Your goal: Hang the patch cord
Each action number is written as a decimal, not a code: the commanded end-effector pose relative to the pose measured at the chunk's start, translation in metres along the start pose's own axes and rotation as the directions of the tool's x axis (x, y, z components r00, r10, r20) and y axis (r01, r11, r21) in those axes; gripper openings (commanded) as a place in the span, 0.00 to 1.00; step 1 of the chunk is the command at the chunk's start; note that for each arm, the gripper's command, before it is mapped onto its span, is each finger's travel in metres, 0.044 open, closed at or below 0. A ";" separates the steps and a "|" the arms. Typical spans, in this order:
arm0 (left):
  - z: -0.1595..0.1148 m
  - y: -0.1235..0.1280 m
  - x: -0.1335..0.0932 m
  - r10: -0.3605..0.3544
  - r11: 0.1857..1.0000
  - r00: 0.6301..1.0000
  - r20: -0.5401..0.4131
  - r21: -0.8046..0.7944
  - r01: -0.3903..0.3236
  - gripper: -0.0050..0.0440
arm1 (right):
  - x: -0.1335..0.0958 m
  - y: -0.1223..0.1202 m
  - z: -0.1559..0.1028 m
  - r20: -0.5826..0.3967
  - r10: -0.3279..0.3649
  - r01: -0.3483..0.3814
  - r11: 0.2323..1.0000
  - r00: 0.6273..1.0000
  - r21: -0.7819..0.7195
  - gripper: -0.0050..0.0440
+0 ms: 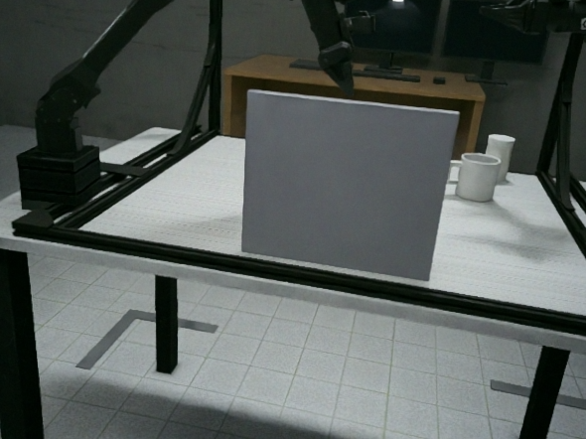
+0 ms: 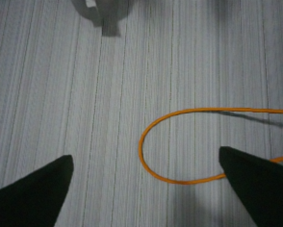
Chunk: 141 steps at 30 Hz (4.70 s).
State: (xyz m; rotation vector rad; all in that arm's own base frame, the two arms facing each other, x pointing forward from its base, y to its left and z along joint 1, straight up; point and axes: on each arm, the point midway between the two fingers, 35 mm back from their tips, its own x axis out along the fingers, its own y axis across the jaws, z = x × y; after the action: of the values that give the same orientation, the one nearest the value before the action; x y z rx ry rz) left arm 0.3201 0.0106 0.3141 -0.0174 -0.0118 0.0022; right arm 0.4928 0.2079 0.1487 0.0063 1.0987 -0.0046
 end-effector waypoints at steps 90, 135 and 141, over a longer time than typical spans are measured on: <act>0.009 -0.011 -0.004 -0.003 1.000 0.999 0.038 0.017 0.002 1.00 | 0.178 -0.001 -0.068 -0.188 -0.005 0.014 0.999 0.982 0.049 1.00; 0.009 -0.011 -0.004 -0.003 1.000 0.999 0.038 0.017 0.002 1.00 | 0.186 0.001 -0.069 -0.174 0.000 0.010 0.999 0.985 0.052 1.00; 0.009 -0.011 -0.004 -0.003 1.000 0.999 0.038 0.017 0.002 1.00 | 0.186 0.001 -0.069 -0.174 0.000 0.010 0.999 0.985 0.052 1.00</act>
State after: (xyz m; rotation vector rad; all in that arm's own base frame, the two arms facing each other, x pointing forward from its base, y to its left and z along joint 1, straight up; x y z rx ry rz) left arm 0.3173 0.0001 0.3159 -0.0033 -0.0310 -0.0021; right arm 0.5127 0.2081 -0.0581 0.0431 1.2910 -0.0452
